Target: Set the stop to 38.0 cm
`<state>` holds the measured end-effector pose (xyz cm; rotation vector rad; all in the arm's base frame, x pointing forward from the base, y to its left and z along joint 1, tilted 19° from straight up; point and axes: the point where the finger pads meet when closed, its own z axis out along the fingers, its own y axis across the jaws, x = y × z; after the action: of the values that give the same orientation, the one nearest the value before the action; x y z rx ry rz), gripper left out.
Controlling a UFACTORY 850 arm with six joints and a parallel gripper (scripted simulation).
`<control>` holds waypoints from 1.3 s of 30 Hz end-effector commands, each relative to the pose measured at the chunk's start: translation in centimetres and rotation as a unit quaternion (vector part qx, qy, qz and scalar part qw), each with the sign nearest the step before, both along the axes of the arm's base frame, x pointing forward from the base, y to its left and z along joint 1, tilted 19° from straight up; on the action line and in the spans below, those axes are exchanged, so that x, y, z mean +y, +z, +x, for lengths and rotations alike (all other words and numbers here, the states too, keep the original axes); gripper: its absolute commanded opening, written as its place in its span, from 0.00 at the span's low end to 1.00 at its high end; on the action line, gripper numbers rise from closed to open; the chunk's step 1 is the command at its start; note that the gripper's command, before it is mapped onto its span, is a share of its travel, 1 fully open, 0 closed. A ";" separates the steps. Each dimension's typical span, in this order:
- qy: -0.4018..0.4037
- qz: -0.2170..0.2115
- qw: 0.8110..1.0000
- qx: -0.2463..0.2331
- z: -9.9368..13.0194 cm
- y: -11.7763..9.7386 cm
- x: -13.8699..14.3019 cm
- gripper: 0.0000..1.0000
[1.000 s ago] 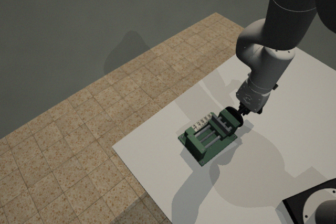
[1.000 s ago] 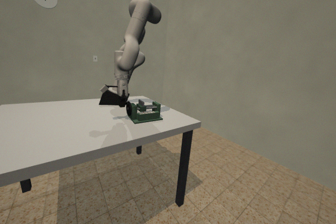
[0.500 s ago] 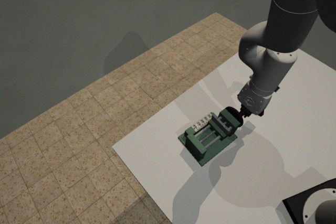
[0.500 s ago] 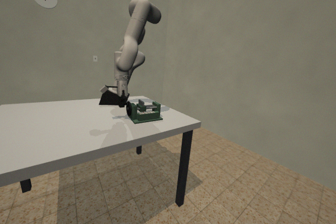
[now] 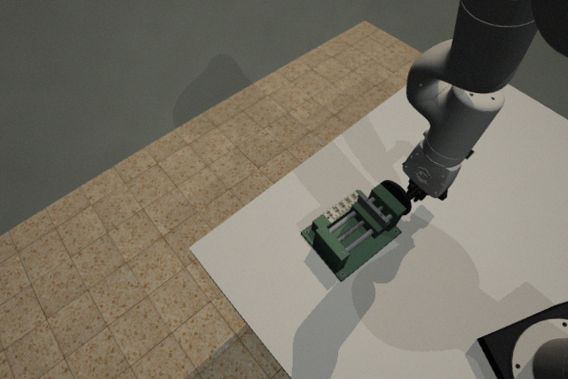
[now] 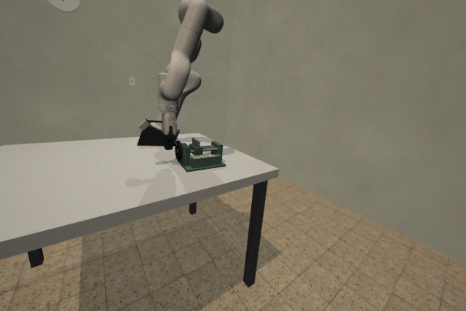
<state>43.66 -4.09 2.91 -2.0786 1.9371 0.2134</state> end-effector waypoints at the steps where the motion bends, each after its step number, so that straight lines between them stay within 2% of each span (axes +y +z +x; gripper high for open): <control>1: 0.000 0.000 1.000 -0.001 -0.1 -0.2 0.0 0.06; 39: 0.000 0.000 1.000 0.000 -0.7 -1.4 0.4 0.06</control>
<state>42.98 -3.72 1.56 -2.0785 1.9370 0.2132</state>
